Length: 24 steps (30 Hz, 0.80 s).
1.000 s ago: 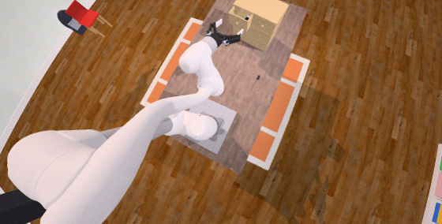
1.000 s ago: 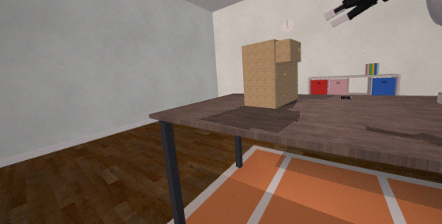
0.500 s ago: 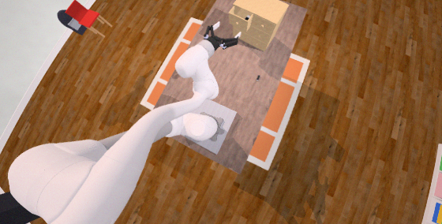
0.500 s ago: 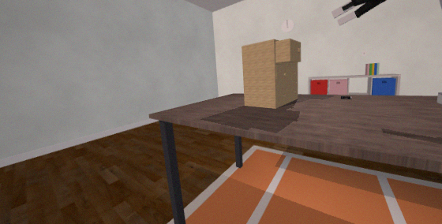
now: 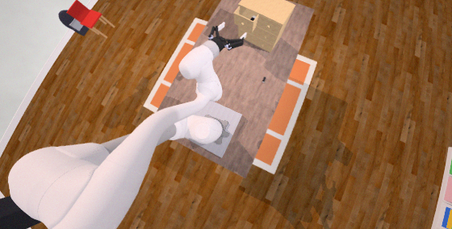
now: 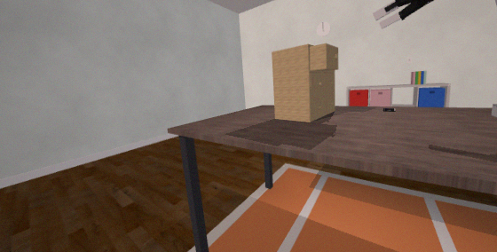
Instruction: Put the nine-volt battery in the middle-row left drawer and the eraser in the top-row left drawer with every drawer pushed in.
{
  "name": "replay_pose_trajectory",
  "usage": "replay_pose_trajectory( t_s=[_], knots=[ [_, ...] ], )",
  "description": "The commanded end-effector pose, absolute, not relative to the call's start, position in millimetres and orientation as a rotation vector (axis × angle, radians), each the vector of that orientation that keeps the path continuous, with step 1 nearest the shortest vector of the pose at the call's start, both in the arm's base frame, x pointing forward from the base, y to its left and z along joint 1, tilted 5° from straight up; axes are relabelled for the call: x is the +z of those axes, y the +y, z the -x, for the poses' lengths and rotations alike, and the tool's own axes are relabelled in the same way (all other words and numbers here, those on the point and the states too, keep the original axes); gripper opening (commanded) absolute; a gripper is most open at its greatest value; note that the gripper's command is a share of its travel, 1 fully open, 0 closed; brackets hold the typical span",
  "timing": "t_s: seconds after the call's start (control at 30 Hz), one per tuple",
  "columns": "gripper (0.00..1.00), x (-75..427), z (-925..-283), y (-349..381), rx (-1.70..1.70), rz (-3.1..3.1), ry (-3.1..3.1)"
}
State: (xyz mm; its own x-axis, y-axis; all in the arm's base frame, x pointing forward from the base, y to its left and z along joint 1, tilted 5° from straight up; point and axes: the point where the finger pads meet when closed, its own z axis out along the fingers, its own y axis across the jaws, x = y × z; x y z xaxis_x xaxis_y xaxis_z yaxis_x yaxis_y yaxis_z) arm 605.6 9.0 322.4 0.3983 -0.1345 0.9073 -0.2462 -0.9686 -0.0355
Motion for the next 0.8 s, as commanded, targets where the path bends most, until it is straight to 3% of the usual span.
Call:
replay_pose_trajectory(
  t_s=[0.0, 0.77],
  knots=[
    [1.0, 322.5, -605.5, 8.8, 1.624, -2.543, -0.348],
    [1.0, 326.8, -605.9, 8.8, 1.474, -2.648, -0.358]
  ],
)
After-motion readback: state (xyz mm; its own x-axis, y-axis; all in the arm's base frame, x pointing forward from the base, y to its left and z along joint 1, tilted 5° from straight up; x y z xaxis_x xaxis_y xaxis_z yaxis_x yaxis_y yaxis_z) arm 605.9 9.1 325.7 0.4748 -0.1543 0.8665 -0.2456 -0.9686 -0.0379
